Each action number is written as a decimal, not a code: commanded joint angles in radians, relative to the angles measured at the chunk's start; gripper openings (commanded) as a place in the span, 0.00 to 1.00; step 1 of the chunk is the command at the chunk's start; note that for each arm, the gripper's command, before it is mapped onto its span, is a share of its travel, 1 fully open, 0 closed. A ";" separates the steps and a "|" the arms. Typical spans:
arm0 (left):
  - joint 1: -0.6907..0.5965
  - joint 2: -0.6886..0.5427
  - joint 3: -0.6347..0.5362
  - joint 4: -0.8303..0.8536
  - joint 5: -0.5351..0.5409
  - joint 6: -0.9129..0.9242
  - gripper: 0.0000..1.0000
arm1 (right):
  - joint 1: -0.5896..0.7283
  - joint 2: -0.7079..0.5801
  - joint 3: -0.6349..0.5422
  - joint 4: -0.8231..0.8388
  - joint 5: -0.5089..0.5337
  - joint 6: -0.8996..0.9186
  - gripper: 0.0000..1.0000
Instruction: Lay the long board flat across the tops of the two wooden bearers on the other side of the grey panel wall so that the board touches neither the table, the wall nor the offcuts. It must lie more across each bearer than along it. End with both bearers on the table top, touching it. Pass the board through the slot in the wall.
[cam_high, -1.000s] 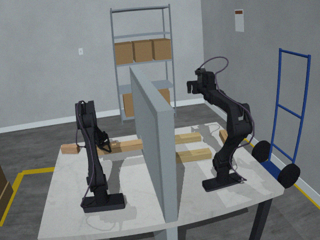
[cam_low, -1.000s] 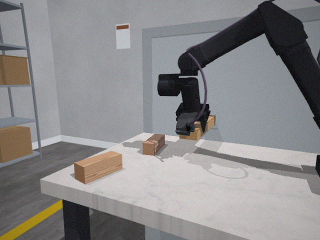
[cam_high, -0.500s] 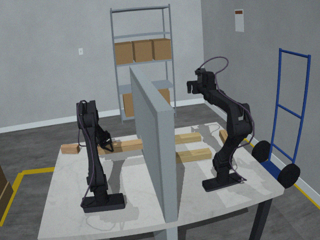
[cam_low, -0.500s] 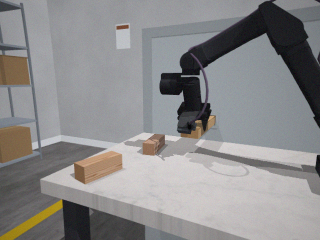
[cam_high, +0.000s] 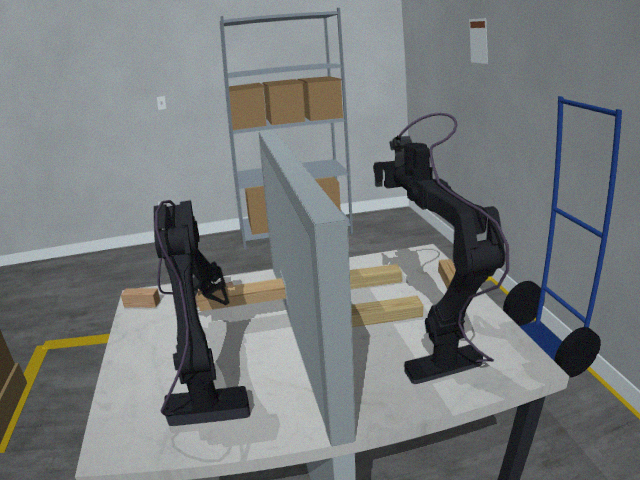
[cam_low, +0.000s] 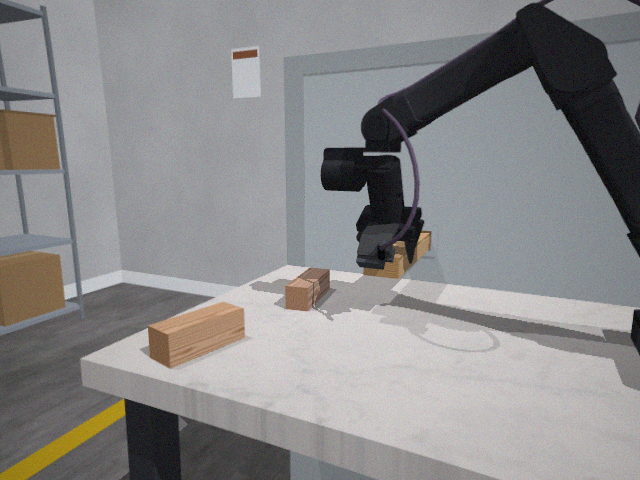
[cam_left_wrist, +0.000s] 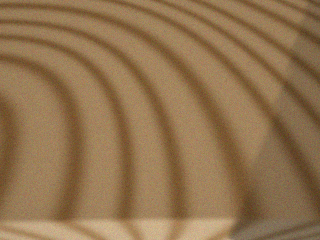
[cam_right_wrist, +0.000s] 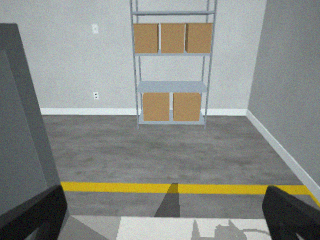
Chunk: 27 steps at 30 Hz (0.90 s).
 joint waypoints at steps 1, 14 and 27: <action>-0.021 -0.082 0.040 0.031 0.072 -0.017 0.00 | -0.008 -0.023 0.038 0.003 0.014 -0.013 1.00; -0.035 -0.072 0.055 0.034 0.071 -0.032 0.00 | -0.008 -0.023 0.038 0.003 0.014 -0.013 1.00; -0.058 -0.077 0.047 0.057 0.069 -0.063 0.00 | -0.008 -0.023 0.038 0.003 0.014 -0.013 1.00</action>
